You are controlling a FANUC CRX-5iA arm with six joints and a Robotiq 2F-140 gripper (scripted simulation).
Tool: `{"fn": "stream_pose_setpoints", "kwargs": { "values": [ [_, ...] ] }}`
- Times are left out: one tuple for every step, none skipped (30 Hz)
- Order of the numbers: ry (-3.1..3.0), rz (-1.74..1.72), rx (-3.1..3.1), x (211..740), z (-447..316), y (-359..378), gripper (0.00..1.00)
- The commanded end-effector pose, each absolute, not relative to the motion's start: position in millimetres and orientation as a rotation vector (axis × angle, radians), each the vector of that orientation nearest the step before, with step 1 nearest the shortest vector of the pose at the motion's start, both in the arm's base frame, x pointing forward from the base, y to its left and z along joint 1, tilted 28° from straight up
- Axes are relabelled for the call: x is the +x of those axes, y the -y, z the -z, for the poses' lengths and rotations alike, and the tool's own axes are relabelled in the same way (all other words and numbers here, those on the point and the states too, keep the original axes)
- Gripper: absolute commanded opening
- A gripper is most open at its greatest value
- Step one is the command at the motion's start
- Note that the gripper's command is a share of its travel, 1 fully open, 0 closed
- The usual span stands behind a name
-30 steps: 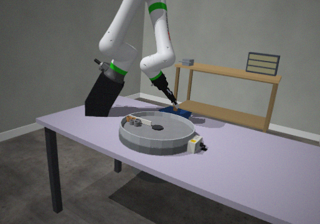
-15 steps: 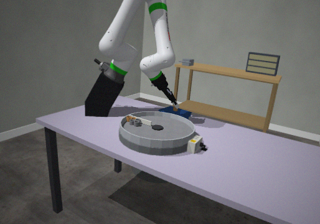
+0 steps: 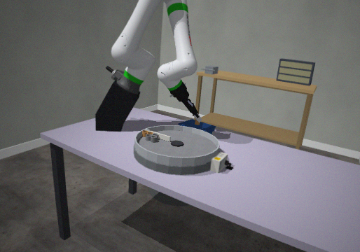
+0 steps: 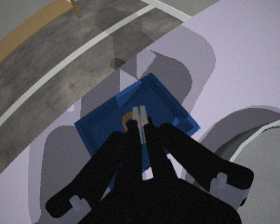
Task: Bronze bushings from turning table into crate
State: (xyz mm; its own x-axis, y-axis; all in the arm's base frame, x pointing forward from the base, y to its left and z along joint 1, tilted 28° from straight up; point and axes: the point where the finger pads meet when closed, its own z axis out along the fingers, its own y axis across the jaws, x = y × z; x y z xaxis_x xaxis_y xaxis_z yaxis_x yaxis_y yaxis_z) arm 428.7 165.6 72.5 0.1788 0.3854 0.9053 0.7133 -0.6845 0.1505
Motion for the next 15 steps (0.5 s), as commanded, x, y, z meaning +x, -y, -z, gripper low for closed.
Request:
{"fn": "stream_pose_setpoints", "kwargs": {
  "values": [
    [1.046,1.508,-2.153,428.8,-72.4,-165.5,0.00],
    [1.046,1.508,-2.153,428.9,-72.3,-165.6,0.00],
    [1.046,1.508,-2.153,428.9,-72.3,-165.6,0.00],
    [1.046,1.508,-2.153,428.9,-72.3,-165.6,0.00],
    [1.046,1.508,-2.153,429.0,-72.1,-165.6,0.00],
    [1.046,1.508,-2.153,429.2,-71.8,-165.7,0.00],
    [1.046,1.508,-2.153,429.4,-71.3,-165.8,0.00],
    [1.046,1.508,-2.153,429.6,-70.8,-165.9,0.00],
    [1.046,1.508,-2.153,429.9,-70.2,-166.1,0.00],
    [1.046,1.508,-2.153,430.3,-69.4,-166.3,0.00],
    [1.046,1.508,-2.153,430.7,-68.5,-166.5,0.00],
    [1.046,1.508,-2.153,431.1,-67.5,-166.8,0.00],
    [1.046,1.508,-2.153,431.6,-66.4,-167.0,0.00],
    [1.046,1.508,-2.153,432.2,-65.2,-167.3,0.00],
    [1.046,1.508,-2.153,432.8,-64.0,-167.6,0.00]
  ]
}}
